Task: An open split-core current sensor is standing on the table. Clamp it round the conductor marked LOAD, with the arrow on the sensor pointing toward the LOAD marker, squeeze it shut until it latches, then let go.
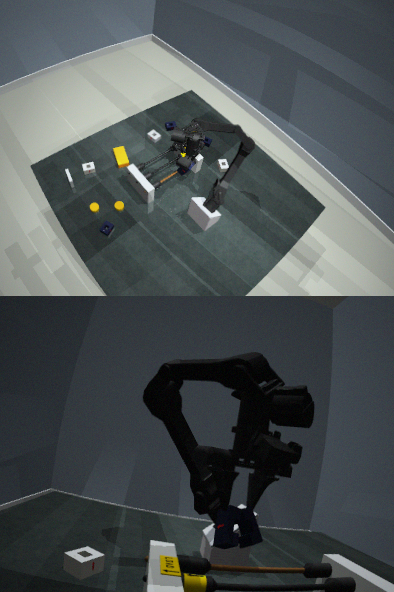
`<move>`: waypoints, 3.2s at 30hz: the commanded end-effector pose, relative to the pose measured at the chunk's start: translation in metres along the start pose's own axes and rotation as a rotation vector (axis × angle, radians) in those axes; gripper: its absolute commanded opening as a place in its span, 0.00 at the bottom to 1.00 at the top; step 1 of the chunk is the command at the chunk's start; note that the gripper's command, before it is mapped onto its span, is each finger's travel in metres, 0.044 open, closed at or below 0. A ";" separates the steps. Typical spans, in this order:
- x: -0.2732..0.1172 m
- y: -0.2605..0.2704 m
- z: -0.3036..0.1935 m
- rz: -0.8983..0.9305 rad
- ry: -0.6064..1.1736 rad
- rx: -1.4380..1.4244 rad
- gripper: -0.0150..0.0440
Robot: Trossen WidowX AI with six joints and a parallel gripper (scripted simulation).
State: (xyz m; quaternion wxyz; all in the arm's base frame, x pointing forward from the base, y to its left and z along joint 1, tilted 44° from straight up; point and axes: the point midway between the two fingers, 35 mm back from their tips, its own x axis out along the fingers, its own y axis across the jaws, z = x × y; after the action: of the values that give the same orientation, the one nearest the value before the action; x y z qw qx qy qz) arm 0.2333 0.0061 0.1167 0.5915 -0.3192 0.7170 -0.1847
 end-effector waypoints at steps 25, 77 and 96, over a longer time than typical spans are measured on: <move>0.001 -0.024 0.073 -0.006 -0.010 -0.831 0.25; 0.064 -0.038 0.106 -0.012 -0.005 -1.231 0.25; 0.062 -0.038 0.108 -0.009 -0.008 -1.224 0.25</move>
State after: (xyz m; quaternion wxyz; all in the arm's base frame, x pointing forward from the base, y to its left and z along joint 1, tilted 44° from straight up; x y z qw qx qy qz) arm 0.3399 -0.0522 0.0710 0.3021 -0.6041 0.6901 0.2599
